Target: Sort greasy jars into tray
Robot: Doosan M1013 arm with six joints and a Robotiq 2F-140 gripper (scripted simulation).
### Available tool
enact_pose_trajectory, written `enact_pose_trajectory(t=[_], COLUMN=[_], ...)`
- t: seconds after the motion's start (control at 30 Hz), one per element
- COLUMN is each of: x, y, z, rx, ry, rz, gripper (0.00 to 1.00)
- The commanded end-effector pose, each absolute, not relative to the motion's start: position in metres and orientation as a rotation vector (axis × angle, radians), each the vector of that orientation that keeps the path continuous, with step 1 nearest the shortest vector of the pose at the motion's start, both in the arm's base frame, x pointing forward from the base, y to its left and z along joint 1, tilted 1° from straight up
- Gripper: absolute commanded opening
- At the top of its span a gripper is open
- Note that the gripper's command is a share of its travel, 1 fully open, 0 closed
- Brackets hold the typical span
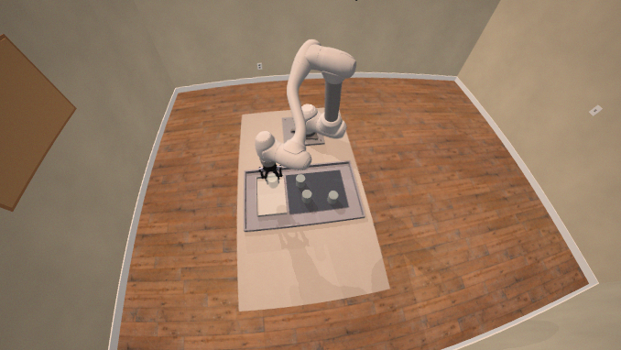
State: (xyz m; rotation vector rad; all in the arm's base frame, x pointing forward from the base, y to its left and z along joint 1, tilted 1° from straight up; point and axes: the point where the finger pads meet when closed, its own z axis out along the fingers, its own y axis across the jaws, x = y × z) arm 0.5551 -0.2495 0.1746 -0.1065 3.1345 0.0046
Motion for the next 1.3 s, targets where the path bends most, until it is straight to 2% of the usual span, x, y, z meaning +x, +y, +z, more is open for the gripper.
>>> enact_pose_trajectory(t=[0.0, 0.7, 1.27], x=[0.561, 0.569, 0.57], y=[-0.265, -0.284, -0.284], z=[0.177, 0.182, 0.142], rx=[-0.11, -0.11, -0.11], ry=[3.131, 3.131, 3.131], rz=[0.007, 0.007, 0.007], gripper=[0.0, 0.0, 0.0])
